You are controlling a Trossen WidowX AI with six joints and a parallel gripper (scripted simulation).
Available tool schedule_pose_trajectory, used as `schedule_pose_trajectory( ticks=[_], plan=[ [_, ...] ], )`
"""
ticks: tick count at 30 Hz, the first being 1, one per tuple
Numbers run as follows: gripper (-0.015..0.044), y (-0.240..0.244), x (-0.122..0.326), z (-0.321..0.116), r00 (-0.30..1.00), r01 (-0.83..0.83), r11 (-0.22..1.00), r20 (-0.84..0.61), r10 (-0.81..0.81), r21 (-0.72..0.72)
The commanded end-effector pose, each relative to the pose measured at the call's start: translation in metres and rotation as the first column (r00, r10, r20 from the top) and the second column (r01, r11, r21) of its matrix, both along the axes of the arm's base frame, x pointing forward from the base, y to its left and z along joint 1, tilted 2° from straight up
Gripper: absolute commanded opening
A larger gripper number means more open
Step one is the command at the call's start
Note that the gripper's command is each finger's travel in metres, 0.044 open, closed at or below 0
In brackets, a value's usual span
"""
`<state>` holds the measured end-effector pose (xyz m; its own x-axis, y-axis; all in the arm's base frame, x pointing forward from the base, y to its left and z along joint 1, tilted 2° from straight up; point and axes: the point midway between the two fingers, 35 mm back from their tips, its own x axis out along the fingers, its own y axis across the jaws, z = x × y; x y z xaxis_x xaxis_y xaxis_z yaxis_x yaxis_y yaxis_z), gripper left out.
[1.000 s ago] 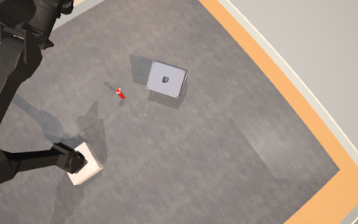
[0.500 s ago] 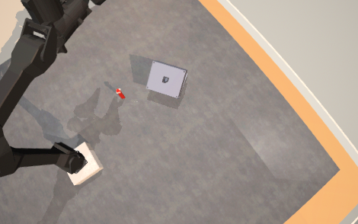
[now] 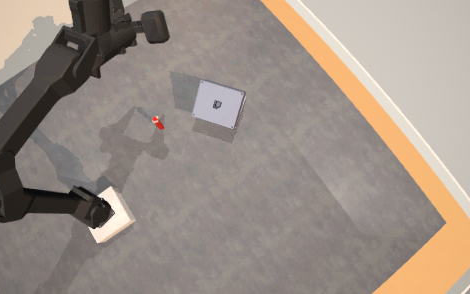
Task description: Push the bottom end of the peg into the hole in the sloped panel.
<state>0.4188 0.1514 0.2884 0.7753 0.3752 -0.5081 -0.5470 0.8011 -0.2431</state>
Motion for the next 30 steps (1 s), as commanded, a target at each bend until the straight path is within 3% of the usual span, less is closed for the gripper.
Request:
schedule_pose_trajectory(
  ticks=[1, 14, 30],
  plan=[
    [0.044, -0.008, -0.003, -0.029, 0.987, 0.088, 0.995, -0.142, -0.081, 0.042],
    [0.044, -0.026, -0.023, -0.094, 0.827, 0.365, 0.928, -0.485, -0.284, 0.08],
    [0.044, -0.047, -0.063, -0.155, 0.443, 0.682, 0.729, -0.755, -0.482, -0.065]
  ],
)
